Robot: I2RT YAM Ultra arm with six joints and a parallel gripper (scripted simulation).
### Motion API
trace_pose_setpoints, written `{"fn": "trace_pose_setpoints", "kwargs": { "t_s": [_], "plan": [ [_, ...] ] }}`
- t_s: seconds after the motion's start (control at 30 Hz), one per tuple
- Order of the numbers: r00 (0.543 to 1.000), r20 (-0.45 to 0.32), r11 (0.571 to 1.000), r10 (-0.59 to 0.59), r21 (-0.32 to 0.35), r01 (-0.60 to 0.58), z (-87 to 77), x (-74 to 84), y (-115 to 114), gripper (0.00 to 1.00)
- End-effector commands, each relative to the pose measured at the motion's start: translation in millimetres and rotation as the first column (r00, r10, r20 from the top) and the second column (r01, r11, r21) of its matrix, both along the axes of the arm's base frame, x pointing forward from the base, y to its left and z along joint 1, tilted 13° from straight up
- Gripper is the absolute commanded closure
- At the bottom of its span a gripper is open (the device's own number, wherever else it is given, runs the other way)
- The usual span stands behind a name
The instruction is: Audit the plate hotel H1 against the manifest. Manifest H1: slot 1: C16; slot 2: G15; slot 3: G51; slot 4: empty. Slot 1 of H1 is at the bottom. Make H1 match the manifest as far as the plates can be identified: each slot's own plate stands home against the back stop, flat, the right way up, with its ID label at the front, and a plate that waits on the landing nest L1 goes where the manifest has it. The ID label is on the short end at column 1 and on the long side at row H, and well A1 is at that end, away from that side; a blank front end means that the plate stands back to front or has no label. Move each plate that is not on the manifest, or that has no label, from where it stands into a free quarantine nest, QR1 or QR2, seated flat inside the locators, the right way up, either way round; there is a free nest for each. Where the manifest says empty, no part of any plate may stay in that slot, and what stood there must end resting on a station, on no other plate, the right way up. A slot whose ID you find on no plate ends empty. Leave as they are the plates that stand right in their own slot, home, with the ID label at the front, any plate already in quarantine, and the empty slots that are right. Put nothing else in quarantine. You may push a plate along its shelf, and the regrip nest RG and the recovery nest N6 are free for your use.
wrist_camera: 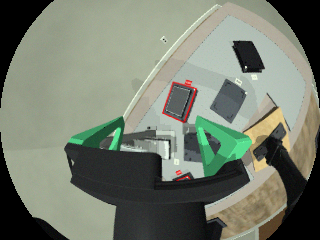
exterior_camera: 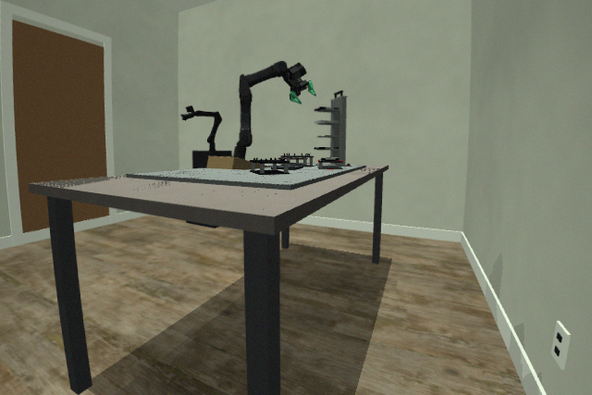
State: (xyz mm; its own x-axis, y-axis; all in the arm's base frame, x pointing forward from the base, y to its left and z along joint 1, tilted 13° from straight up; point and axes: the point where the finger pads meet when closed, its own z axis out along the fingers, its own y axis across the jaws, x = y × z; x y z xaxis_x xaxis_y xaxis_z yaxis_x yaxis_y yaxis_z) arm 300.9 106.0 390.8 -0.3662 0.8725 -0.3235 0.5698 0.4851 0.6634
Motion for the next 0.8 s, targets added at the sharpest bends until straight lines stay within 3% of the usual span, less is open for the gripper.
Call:
{"fn": "trace_pose_setpoints", "kwargs": {
  "t_s": [0.0,0.03,0.07,0.23,0.37,0.43,0.53,0.6,0.63,0.7,0.77],
  "plan": [
    [1.0,0.01,1.0,-0.001,0.005,0.001,3.2,-0.4,-0.7,0.0],
    [1.0,0.01,1.0,-0.001,0.005,0.001,3.2,-0.4,-0.7,0.0],
    [0.999,-0.035,0.999,0.01,-0.034,-0.011,-10.4,-1.0,-4.9,1.0],
    [0.994,-0.085,0.988,0.073,-0.13,-0.084,-22.9,-4.2,-14.2,1.0],
    [0.987,-0.112,0.976,0.111,-0.175,-0.129,-30.0,-9.4,-22.0,1.0],
    [0.99,-0.089,0.977,0.113,-0.169,-0.127,-31.9,-5.8,-23.0,1.0],
    [0.976,-0.159,0.958,0.148,-0.222,-0.182,-44.6,-11.9,-29.4,1.0],
    [0.976,-0.159,0.958,0.148,-0.222,-0.182,-44.6,-11.9,-29.4,1.0],
    [0.978,-0.133,0.955,0.163,-0.228,-0.191,-33.3,-11.6,-30.4,1.0],
    [0.963,-0.194,0.937,0.186,-0.26,-0.233,-49.2,-13.5,-33.5,1.0],
    [0.966,-0.181,0.938,0.187,-0.258,-0.23,-55.6,-10.4,-34.6,1.0]
  ]
}}
